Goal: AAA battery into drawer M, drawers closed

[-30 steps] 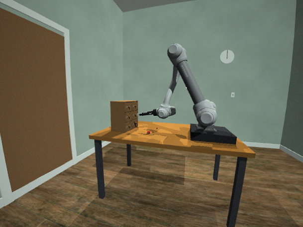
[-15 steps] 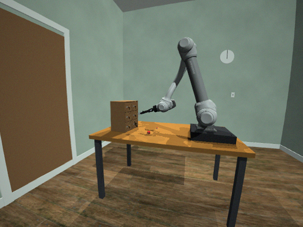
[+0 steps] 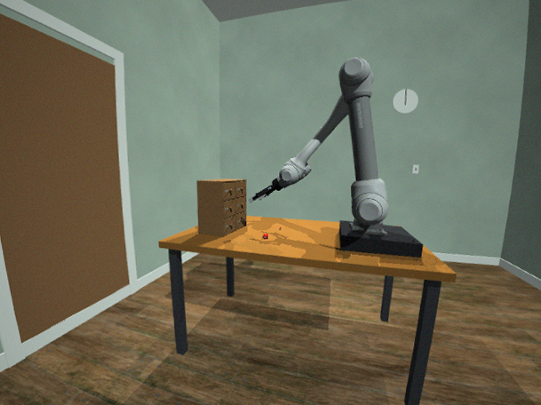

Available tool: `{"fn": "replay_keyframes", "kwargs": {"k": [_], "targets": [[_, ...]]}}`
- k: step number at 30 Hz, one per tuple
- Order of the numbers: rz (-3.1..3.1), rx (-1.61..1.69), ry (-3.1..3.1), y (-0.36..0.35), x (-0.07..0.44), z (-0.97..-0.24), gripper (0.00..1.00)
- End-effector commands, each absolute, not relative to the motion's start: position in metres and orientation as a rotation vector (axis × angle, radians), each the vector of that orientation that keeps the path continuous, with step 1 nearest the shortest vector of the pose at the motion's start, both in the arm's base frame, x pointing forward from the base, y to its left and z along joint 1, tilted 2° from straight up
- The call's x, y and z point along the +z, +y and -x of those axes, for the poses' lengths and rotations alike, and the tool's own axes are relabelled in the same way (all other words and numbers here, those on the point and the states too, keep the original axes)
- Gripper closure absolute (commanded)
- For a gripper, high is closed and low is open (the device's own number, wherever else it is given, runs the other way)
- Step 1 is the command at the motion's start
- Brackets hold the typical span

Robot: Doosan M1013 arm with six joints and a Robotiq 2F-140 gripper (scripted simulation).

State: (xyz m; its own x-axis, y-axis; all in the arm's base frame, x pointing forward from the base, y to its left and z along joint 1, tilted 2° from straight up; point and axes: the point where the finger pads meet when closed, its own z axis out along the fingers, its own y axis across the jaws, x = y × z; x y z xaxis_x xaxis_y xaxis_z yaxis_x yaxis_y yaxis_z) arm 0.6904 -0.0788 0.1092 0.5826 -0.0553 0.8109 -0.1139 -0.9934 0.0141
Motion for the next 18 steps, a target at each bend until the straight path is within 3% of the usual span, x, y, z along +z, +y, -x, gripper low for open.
{"fn": "replay_keyframes", "kwargs": {"k": [1,18], "targets": [[-2.804,1.285,-0.147,-0.0774,0.1137,-0.6867,0.0],[-2.876,1.164,-0.144,-0.0719,0.1181,-0.6806,0.0]]}}
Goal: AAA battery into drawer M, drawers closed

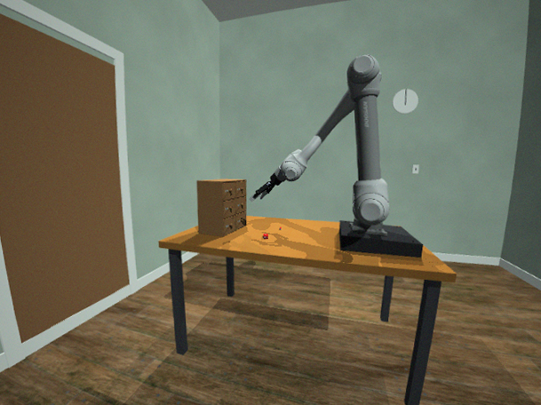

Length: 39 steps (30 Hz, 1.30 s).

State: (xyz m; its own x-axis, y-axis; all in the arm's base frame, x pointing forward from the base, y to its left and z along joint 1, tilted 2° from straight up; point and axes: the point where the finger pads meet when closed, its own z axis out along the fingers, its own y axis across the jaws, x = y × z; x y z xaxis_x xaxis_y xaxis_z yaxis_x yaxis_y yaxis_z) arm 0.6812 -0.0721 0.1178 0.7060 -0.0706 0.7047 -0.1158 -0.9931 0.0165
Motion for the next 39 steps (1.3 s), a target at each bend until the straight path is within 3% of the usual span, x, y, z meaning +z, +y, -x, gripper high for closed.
{"fn": "replay_keyframes", "kwargs": {"k": [1,39], "targets": [[-2.878,1.16,-0.144,-0.0718,0.1182,-0.6804,0.0],[-2.909,1.048,-0.154,-0.0762,0.125,-0.6763,0.0]]}}
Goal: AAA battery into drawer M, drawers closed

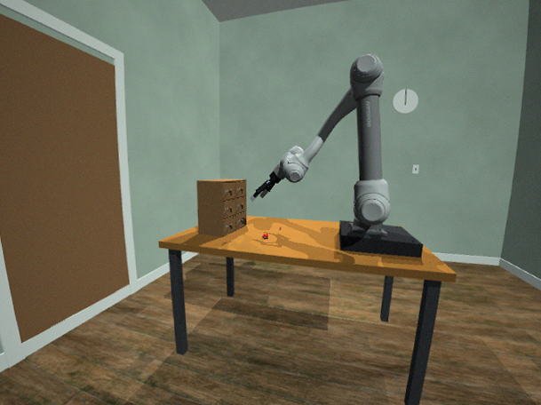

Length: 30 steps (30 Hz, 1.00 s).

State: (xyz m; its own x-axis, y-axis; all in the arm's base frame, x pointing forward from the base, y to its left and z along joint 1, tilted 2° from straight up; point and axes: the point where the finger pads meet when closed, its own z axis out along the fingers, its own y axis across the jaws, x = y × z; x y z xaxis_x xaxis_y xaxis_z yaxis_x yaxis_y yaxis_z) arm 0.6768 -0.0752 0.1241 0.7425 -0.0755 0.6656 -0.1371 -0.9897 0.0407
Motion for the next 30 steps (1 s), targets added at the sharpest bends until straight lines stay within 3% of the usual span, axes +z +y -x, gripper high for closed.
{"fn": "replay_keyframes", "kwargs": {"k": [1,30], "targets": [[-2.916,1.034,-0.154,-0.076,0.126,-0.676,0.0],[-3.103,0.288,-0.17,-0.073,0.158,-0.645,0.0]]}}
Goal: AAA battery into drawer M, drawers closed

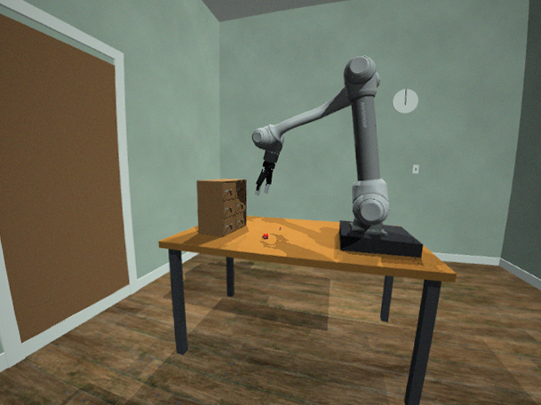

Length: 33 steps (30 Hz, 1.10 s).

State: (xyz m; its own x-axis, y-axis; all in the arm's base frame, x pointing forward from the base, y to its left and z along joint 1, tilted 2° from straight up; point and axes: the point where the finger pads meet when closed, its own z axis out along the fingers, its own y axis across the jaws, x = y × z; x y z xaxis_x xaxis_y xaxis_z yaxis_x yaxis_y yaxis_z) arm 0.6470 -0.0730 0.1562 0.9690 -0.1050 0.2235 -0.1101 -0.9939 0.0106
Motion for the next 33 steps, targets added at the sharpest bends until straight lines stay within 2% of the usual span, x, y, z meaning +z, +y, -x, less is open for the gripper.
{"fn": "replay_keyframes", "kwargs": {"k": [1,10,33], "targets": [[-3.106,0.263,-0.17,-0.073,0.159,-0.644,0.0],[-3.123,0.082,-0.172,-0.072,0.167,-0.637,0.0],[-3.128,-0.061,-0.173,-0.071,0.173,-0.631,0.0]]}}
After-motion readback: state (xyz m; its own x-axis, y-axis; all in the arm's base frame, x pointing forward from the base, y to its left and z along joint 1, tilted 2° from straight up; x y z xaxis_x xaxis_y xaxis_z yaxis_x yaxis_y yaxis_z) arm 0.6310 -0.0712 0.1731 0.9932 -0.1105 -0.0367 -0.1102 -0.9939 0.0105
